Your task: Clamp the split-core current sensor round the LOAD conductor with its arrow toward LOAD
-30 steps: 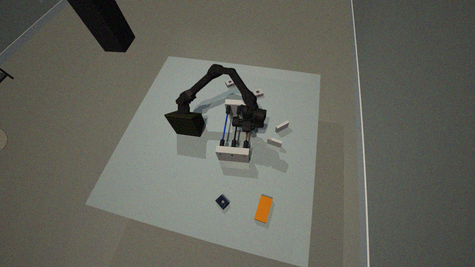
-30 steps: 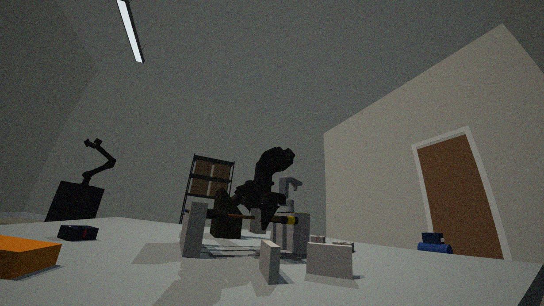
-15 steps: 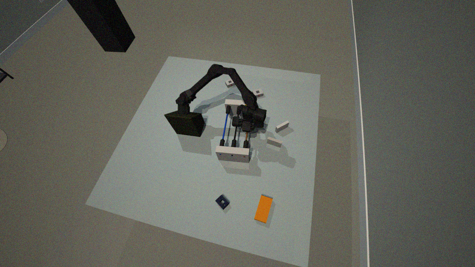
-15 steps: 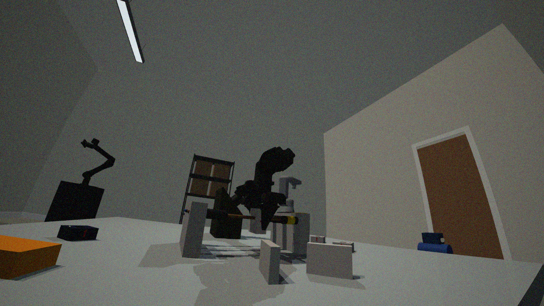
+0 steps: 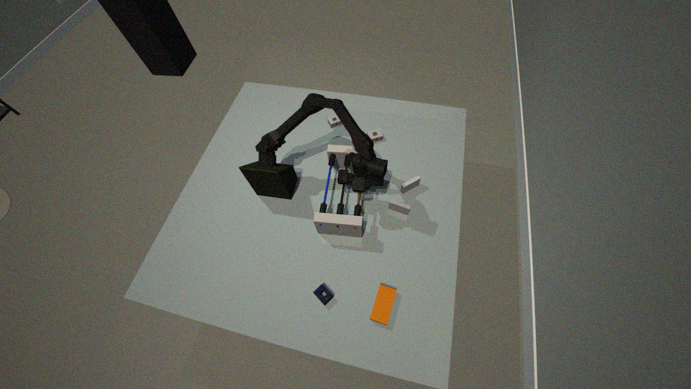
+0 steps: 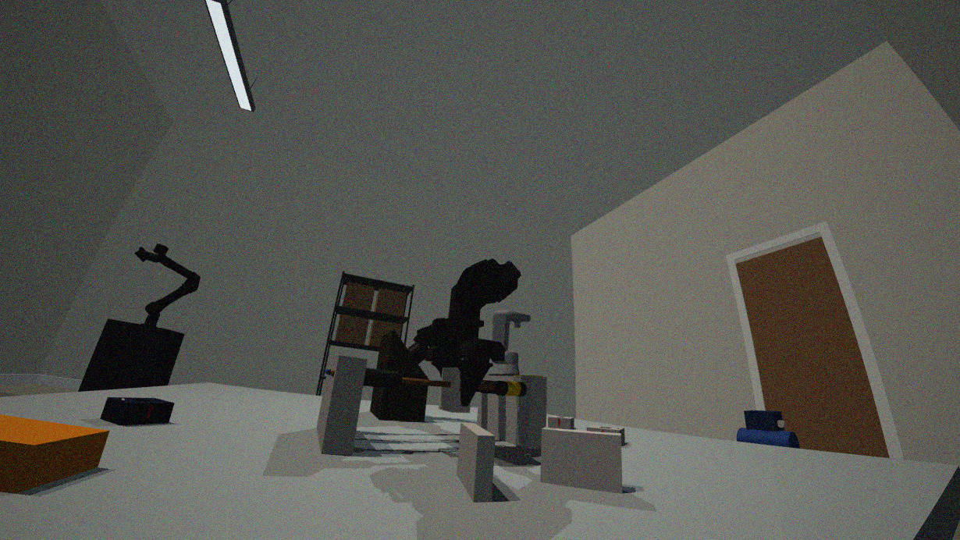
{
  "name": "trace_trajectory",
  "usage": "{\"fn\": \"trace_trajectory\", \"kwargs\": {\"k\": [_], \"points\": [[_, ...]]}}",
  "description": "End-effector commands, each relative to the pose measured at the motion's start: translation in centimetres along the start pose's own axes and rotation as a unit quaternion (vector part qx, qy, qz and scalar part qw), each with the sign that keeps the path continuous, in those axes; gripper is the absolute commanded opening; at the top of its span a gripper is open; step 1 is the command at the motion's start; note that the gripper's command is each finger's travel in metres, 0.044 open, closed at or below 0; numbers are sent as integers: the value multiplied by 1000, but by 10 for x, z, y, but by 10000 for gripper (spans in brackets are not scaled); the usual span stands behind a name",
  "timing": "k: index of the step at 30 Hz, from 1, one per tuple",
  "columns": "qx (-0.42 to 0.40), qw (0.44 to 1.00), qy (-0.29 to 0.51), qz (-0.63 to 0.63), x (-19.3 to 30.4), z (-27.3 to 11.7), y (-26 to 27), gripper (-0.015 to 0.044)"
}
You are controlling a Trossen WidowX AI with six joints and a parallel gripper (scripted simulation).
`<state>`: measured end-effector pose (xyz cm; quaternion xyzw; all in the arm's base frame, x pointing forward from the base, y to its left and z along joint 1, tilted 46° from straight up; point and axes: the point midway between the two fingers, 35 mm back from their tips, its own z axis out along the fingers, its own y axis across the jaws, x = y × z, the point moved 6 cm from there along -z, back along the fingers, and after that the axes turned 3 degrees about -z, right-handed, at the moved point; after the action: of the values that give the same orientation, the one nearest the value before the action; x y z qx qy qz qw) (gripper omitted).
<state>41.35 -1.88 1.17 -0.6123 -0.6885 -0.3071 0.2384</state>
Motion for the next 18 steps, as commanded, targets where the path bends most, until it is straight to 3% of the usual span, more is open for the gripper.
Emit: {"fn": "trace_trajectory", "kwargs": {"k": [1, 12, 17, 18], "points": [[0, 1000, 0, 0, 0, 0, 0, 199], [0, 1000, 0, 0, 0, 0, 0, 126], [4, 1000, 3, 6, 0, -3, 1, 0], [5, 1000, 3, 8, -1, -4, 1, 0]]}}
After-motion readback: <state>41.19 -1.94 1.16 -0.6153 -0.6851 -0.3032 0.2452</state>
